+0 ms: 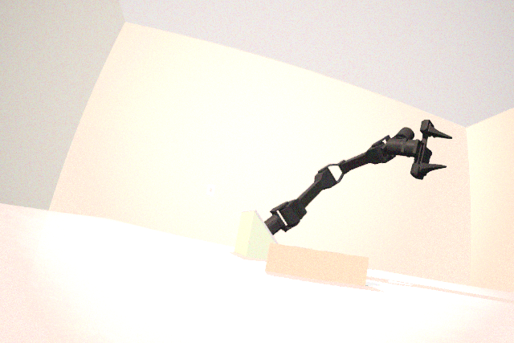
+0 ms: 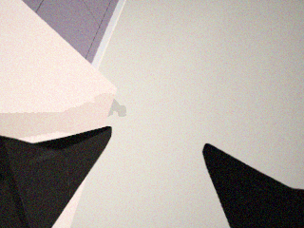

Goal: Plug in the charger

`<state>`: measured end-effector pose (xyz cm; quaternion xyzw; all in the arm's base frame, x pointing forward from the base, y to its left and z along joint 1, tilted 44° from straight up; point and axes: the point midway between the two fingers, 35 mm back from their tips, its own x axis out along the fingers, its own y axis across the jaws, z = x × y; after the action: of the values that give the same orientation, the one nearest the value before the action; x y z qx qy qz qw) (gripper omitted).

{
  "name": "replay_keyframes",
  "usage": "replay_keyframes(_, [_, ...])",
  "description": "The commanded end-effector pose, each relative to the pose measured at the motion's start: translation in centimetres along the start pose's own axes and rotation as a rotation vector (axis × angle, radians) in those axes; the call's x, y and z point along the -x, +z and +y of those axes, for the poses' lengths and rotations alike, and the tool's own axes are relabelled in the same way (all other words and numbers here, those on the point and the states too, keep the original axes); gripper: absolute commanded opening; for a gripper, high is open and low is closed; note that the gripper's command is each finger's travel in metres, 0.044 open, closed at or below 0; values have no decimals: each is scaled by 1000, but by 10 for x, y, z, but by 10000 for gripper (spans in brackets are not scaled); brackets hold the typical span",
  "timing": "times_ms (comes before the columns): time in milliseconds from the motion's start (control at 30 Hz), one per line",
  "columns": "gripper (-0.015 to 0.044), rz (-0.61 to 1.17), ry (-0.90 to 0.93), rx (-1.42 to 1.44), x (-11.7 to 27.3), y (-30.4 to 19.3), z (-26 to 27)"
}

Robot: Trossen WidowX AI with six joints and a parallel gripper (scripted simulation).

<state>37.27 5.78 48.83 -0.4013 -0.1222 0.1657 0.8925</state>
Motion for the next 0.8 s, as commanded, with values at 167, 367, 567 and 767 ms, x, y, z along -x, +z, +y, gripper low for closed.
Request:
replay_keyframes(167, [440,222,279,-64,-20,-101,76])
replay_keyframes(367, [440,350,461,-129,-12,-159,127])
replay_keyframes(567, [440,449,626,-205,5,-205,173])
replay_keyframes(767, [440,534,793,-302,32,-240,218])
